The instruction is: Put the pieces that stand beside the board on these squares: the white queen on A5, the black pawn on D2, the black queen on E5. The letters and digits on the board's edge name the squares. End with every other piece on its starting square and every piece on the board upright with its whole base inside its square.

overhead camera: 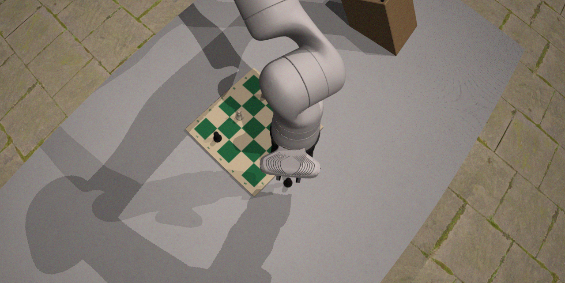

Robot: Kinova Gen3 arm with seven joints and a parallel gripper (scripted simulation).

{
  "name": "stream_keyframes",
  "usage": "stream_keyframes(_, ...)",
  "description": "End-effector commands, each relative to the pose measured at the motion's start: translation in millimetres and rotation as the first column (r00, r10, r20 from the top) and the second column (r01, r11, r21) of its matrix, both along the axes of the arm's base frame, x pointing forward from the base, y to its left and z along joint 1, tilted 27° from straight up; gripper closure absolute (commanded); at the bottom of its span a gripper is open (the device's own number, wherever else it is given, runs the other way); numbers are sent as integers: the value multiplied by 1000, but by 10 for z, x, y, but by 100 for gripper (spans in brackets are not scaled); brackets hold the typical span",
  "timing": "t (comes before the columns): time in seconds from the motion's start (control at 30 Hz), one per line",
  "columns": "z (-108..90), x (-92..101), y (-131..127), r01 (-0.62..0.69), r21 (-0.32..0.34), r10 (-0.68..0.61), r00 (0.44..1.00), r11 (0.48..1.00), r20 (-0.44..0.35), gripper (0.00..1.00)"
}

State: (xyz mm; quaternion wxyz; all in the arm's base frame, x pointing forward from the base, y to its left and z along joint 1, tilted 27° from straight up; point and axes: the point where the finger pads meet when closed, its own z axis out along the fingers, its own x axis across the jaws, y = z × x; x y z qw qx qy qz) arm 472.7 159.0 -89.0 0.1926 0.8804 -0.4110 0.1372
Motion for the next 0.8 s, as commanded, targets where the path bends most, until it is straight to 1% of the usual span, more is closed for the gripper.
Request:
stream_keyframes(0.0, -43, -8, -19, 0, -1, 0, 1000, 1000, -3, 32)
stream_keyframes(0.4, -126, 2, -60, 0, -1, 0, 1000, 1000, -3, 32)
stream_keyframes(0.77, -143, 4, -69, 0, -1, 0, 1000, 1000, -3, 32)
